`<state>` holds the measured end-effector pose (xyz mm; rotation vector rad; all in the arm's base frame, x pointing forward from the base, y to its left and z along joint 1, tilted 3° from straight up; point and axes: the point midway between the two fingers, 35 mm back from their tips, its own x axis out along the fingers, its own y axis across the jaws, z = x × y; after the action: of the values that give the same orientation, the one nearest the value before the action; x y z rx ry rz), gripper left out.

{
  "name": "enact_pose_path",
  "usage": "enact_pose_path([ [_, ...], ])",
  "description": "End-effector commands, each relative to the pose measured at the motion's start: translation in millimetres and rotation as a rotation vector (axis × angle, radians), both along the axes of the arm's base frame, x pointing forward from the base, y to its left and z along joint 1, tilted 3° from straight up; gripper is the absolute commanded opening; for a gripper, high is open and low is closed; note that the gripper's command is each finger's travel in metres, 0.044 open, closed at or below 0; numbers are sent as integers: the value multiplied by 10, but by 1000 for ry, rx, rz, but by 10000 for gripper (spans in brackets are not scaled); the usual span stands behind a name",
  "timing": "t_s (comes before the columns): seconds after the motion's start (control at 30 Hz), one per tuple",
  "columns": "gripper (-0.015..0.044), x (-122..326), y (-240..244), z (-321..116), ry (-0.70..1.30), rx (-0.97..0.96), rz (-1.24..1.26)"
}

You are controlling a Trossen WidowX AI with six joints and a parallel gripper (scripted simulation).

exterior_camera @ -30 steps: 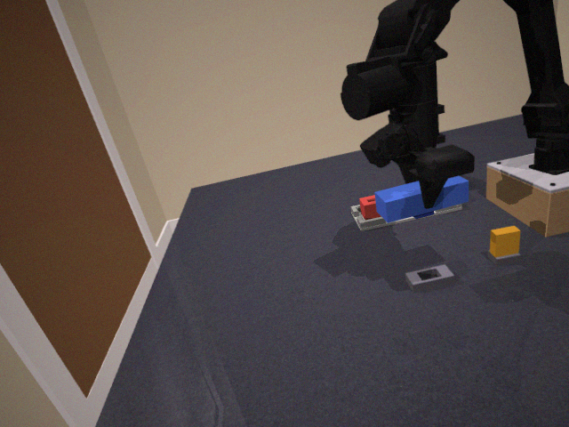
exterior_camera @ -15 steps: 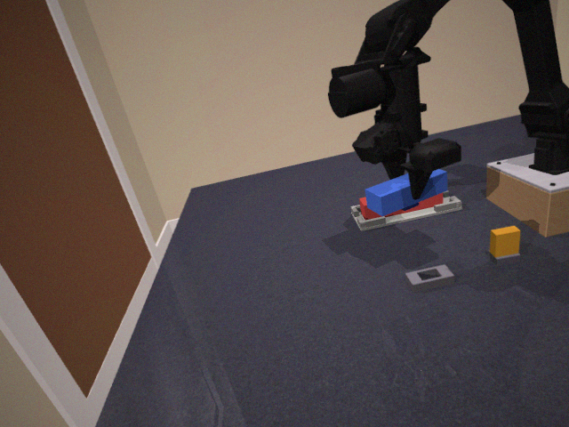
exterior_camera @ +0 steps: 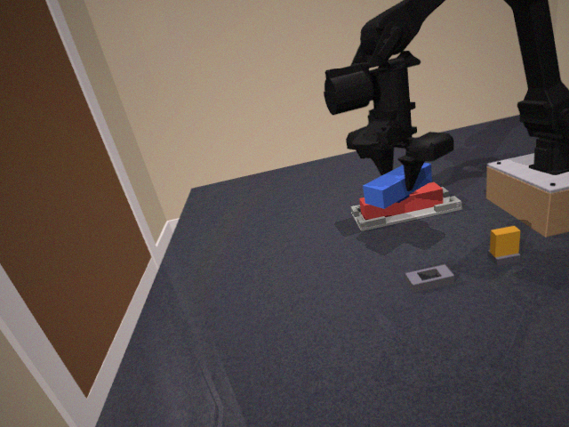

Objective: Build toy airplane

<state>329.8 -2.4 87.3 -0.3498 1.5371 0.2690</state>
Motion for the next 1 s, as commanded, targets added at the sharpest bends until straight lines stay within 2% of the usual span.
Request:
enact_pose_path([
  [0.0,0,-47,-141,-9,0,-2,80],
  [0.97,0,-453,-963,-135,32,-34,599],
])
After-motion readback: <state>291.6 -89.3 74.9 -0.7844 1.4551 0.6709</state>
